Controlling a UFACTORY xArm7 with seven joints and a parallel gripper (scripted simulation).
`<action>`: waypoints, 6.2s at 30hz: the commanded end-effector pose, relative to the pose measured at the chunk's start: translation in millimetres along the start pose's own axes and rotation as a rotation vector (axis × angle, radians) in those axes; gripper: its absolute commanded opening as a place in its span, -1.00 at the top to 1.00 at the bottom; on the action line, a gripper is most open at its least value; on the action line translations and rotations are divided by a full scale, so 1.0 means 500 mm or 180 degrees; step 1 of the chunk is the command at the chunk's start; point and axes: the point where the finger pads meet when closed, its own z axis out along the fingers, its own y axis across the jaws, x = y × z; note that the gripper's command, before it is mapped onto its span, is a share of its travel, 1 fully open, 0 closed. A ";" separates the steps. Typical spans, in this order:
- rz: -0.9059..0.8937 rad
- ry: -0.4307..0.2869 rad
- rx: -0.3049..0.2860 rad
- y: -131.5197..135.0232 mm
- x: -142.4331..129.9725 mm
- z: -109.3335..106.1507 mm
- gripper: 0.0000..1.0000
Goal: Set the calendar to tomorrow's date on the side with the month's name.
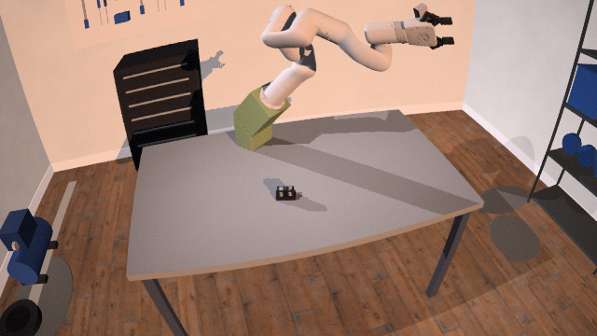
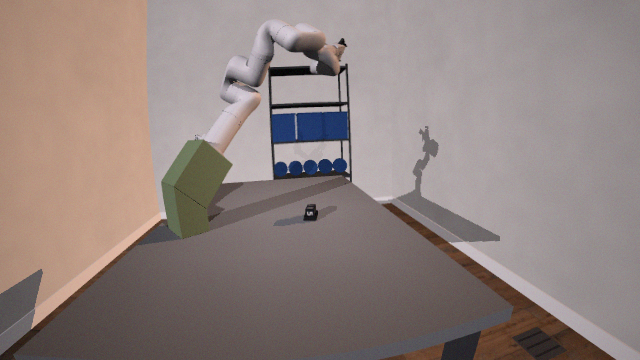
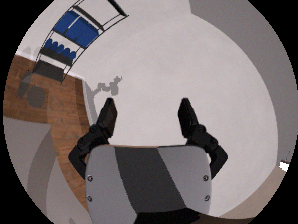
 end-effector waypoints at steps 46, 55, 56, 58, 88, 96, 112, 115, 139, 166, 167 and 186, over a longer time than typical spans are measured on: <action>-0.0252 -0.1606 0.1557 -0.349 -0.485 -0.263 -1.00; -0.0146 -0.2270 0.2122 -0.445 -0.623 -0.464 -1.00; -0.0146 -0.2270 0.2122 -0.448 -0.627 -0.470 -1.00; -0.0060 -0.2557 0.2354 -0.474 -0.657 -0.545 -1.00; 0.0252 -0.3227 0.2860 -0.563 -0.728 -0.830 -1.00; 0.0252 -0.3227 0.2860 -0.563 -0.728 -0.830 -1.00; 0.0620 -0.3740 0.3212 -0.619 -0.718 -1.038 -1.00; 0.0620 -0.3740 0.3212 -0.619 -0.718 -1.038 -1.00; 0.1134 -0.4240 0.3517 -0.679 -0.653 -1.242 -1.00; 0.1458 -0.4474 0.3641 -0.713 -0.598 -1.335 -1.00; 0.1458 -0.4474 0.3641 -0.713 -0.598 -1.335 -1.00; 0.1521 -0.4498 0.3618 -0.722 -0.590 -1.350 -1.00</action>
